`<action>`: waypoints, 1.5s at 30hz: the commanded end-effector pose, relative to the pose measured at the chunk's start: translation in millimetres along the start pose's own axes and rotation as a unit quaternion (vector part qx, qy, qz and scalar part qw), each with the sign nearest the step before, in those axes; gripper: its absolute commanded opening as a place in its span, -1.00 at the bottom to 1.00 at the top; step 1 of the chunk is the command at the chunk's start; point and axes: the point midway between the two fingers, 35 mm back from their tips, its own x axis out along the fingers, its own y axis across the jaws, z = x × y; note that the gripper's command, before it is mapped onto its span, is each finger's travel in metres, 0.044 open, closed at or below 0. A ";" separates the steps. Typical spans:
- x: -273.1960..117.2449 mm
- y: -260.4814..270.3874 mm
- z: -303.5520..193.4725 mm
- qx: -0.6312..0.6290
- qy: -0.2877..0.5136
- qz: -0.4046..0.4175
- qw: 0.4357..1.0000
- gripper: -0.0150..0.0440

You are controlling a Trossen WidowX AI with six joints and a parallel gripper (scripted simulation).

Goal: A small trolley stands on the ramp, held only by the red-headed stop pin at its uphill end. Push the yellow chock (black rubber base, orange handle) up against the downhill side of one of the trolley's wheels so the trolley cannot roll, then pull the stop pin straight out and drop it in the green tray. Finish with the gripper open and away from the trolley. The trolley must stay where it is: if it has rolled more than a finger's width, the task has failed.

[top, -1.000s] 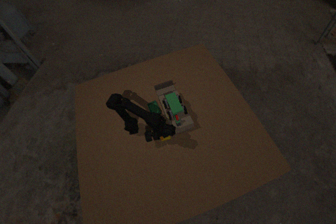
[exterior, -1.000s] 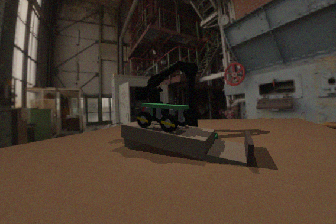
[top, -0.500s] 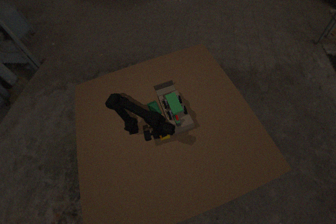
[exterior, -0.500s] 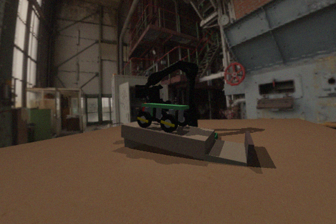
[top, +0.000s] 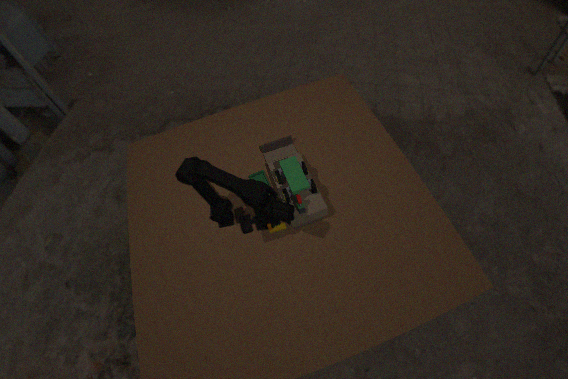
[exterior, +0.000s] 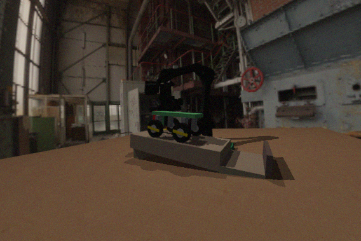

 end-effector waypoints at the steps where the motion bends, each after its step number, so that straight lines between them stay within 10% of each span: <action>1: -14.1 -0.5 0.1 -0.001 -0.001 -0.003 1.000 -0.49; 28: -80.8 -2.5 0.3 0.002 0.002 -0.006 1.000 -0.49; 45: -80.8 -2.5 0.4 0.273 0.001 -0.006 0.962 -0.49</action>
